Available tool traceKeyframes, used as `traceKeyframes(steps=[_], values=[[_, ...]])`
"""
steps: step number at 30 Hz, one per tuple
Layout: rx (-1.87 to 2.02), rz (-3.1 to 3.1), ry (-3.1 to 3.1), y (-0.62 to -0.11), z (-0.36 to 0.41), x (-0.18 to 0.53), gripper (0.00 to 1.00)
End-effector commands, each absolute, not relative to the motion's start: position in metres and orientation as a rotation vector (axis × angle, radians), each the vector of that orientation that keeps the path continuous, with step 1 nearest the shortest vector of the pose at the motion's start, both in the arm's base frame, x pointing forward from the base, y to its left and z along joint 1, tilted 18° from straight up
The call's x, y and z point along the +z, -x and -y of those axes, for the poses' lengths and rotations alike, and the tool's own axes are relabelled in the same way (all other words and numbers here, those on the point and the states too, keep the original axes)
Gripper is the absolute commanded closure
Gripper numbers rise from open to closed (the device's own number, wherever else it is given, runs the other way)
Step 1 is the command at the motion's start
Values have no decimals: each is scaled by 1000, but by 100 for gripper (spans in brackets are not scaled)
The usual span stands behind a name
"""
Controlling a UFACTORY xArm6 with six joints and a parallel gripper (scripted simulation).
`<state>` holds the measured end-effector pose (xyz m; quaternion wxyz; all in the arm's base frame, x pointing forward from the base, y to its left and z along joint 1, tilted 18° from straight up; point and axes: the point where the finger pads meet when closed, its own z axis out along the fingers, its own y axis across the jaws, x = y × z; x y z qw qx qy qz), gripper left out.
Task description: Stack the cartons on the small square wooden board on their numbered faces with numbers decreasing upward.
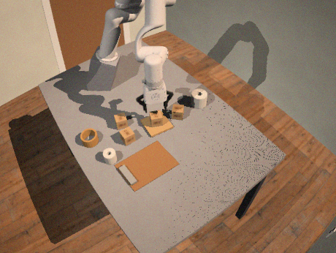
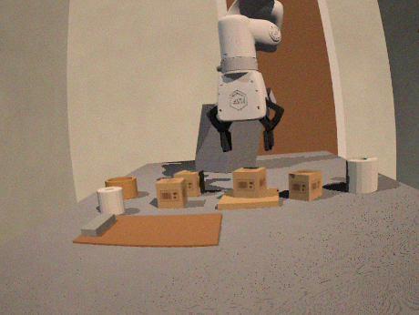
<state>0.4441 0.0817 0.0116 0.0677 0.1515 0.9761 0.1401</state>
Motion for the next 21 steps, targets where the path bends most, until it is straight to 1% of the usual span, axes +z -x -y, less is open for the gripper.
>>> traceKeyframes(steps=[1,18,21], values=[[423,-2938,-456,-445,-82,13,0],[423,-2938,-455,-445,-81,13,0],[416,-2942,-396,-450,-66,11,0]])
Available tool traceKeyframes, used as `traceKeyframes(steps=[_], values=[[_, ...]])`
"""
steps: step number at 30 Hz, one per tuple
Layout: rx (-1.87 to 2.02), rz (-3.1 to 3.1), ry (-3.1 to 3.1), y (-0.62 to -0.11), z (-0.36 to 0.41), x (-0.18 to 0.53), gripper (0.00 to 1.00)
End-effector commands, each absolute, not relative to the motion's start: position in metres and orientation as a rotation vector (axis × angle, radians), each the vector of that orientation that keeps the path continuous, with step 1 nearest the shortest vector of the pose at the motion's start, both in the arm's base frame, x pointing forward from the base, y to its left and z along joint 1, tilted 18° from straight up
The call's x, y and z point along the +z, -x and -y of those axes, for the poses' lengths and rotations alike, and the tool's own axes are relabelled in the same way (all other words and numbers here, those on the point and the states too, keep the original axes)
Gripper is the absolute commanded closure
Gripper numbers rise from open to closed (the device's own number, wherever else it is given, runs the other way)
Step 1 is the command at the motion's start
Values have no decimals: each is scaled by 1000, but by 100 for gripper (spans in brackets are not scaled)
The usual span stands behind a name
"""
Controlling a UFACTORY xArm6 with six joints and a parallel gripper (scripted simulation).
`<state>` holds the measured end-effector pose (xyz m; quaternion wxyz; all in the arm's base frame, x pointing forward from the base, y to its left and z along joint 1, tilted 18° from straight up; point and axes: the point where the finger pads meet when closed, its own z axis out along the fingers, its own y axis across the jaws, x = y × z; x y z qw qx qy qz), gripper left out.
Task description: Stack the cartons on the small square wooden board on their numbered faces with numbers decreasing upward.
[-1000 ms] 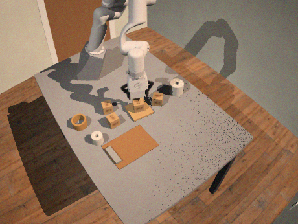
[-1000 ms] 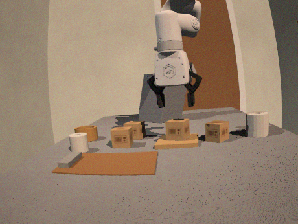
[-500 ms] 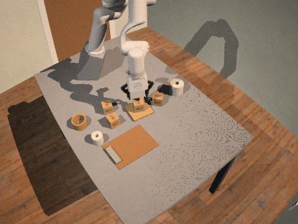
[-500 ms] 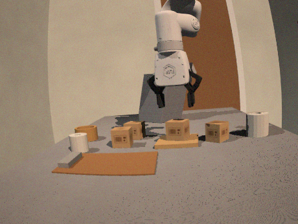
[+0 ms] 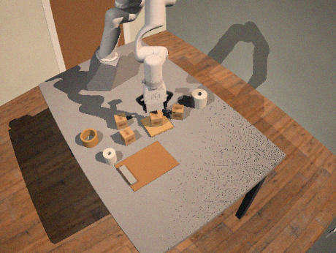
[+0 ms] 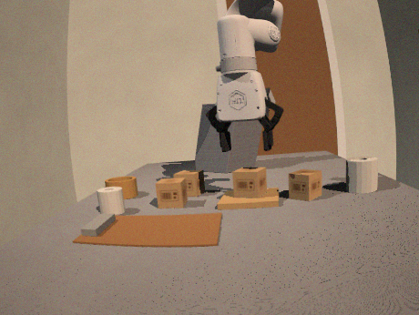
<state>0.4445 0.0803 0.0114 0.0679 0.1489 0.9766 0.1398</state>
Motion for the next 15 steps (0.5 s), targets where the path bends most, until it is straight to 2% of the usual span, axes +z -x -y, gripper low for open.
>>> traceKeyframes(steps=[1,4,7,12,15], values=[[411,-2945,-352,-453,-54,9,0],[393,-2948,-168,-461,-2,3,0],[387,-2945,-102,-461,7,2,0],[369,-2928,107,-461,79,-7,0],[369,-2926,116,-460,81,-8,0]])
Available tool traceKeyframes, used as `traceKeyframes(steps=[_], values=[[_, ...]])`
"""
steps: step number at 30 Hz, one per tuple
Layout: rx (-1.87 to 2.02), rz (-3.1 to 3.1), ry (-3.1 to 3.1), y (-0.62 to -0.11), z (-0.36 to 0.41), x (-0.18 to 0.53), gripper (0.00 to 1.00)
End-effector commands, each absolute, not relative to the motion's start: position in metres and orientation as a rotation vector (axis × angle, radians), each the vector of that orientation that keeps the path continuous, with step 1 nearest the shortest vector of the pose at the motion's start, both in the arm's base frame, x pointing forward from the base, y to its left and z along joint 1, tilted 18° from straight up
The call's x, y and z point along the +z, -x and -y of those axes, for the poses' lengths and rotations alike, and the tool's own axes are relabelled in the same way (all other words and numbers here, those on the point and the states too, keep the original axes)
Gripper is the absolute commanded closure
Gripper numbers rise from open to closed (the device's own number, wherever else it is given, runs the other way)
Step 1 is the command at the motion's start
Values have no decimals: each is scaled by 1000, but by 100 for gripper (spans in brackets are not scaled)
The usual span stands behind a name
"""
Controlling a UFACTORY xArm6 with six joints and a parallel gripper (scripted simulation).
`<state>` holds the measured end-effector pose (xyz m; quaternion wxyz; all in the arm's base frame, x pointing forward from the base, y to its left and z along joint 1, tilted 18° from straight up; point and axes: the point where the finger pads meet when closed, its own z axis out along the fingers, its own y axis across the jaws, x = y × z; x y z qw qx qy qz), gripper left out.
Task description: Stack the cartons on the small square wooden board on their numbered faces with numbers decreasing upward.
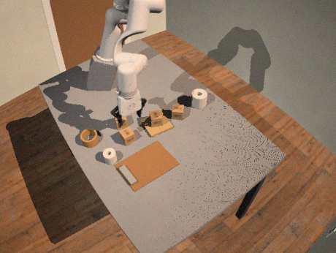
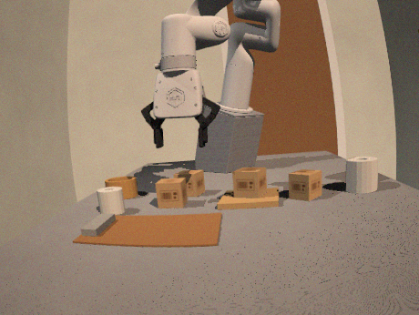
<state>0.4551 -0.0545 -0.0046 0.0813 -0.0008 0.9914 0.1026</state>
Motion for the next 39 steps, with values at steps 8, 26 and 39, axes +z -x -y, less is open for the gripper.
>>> traceKeyframes(steps=[8,26,39], values=[[369,-2926,116,-460,81,-8,0],[369,-2926,116,-461,81,-9,0],[371,-2925,117,-463,79,-16,0]])
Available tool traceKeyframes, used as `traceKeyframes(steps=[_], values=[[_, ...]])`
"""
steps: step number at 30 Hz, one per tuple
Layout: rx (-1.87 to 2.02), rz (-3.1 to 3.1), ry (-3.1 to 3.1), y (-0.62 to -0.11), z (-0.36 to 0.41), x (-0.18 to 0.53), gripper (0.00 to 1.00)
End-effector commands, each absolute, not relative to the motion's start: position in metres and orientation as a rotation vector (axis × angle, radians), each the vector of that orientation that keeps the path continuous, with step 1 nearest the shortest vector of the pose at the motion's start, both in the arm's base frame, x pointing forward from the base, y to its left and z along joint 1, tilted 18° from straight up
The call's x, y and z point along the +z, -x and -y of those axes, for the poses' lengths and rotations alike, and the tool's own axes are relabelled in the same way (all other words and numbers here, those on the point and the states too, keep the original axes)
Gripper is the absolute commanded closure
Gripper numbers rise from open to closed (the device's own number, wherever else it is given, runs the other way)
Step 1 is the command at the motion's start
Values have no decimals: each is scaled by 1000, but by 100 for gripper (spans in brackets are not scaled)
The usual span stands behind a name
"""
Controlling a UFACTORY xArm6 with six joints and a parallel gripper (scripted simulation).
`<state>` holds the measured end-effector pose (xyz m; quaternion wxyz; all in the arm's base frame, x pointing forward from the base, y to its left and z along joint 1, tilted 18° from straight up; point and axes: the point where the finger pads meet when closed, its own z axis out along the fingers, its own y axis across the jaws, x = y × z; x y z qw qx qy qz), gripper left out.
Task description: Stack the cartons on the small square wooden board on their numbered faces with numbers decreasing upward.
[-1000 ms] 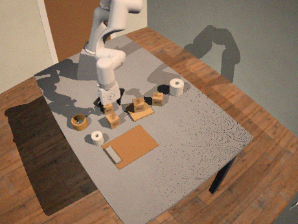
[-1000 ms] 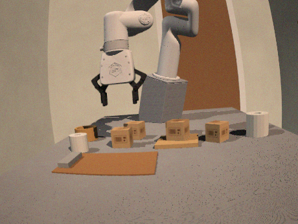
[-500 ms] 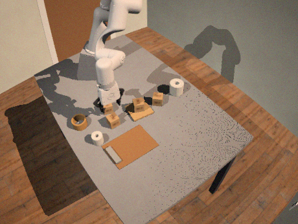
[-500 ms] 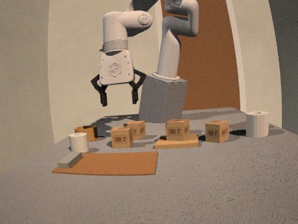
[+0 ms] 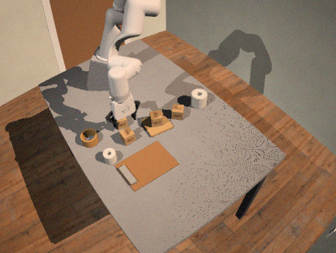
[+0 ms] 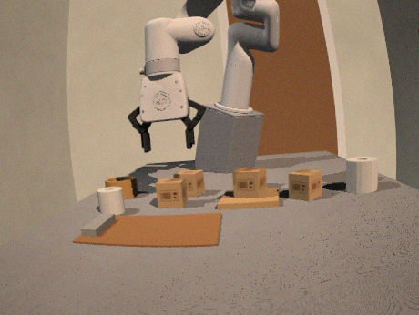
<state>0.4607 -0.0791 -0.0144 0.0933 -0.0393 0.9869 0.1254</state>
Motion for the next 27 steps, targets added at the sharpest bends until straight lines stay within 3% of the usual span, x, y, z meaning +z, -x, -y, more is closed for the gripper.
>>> traceKeyframes(steps=[1,27], values=[[371,-2925,117,-463,79,-17,0],[371,-2925,117,-468,72,-45,0]])
